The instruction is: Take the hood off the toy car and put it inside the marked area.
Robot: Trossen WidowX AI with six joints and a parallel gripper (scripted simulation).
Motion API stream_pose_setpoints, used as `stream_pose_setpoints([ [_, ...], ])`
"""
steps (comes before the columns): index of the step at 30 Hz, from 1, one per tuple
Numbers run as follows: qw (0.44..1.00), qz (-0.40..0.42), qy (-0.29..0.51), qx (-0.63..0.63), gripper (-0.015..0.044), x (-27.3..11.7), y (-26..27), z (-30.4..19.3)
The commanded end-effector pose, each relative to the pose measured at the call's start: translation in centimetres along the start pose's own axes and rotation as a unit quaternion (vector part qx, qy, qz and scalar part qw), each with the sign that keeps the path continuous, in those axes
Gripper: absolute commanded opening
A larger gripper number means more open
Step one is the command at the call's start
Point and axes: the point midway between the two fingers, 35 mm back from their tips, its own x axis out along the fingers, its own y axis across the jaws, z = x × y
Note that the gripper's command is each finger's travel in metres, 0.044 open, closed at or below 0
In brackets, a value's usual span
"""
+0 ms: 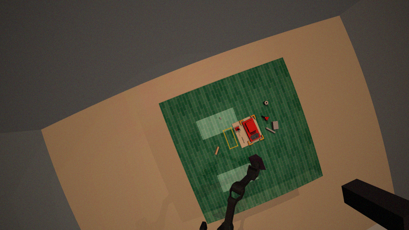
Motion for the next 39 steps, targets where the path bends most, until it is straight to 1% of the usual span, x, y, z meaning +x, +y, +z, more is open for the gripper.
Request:
stream_pose_setpoints([
  [1, 1.0, 0.0, 0.0, -0.001, 0.0026, 0.0, 0.0, 0.0],
  [10, 0.998, -0.004, -0.035, -0.044, 0.0263, 1.4, 0.8, -0.7],
  [17, 0.991, -0.025, -0.055, -0.116, 0.044, 3.4, 0.7, -2.0],
  [29, 0.968, -0.057, -0.065, -0.236, 0.044, 7.4, -0.6, -4.9],
  [39, 0.939, -0.082, -0.051, -0.329, 0.044, 10.9, -3.2, -7.8],
])
